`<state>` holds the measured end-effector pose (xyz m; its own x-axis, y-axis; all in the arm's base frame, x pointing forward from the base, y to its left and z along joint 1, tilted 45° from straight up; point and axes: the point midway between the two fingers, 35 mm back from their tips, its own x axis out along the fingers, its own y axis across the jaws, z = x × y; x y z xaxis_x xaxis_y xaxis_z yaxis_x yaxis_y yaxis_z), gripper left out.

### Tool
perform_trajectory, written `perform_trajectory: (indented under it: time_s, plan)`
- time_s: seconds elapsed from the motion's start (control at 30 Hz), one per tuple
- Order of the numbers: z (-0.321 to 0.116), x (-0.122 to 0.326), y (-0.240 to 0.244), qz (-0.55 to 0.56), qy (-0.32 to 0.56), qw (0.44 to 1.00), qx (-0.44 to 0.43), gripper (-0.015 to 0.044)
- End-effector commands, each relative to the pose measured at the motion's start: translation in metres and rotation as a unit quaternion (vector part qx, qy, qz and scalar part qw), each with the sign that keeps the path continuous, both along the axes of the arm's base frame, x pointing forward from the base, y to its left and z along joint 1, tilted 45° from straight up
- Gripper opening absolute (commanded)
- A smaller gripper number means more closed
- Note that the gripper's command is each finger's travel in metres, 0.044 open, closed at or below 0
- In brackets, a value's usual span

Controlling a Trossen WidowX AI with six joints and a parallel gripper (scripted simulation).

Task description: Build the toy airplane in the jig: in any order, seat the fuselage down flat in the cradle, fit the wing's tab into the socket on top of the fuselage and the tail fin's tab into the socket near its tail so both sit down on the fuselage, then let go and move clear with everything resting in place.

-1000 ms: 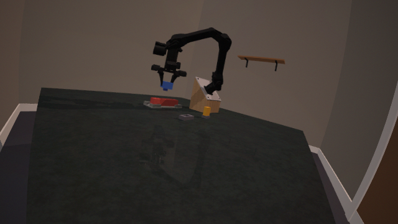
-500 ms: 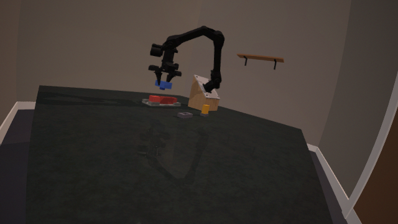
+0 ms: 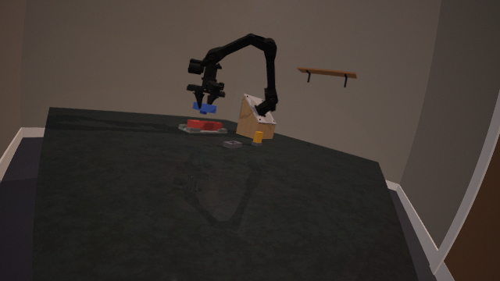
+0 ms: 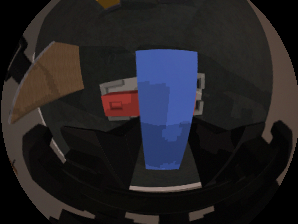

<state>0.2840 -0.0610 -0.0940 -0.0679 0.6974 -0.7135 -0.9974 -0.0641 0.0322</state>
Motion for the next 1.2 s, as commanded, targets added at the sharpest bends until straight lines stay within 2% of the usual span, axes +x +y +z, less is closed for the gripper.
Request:
perform_trajectory:
  time_s: [0.0,0.03,0.67,1.17]
  plan:
    - [-0.002,-0.002,-0.001,0.003,-0.001,1.0,-0.002,0.0184]
    - [-0.002,-0.002,-0.001,0.003,-0.001,1.0,-0.002,0.0197]
    - [-0.004,-0.003,-0.003,0.003,-0.001,1.0,-0.002,0.0197]
    - [-0.02,-0.004,0.014,0.003,-0.001,1.0,-0.001,0.0197]
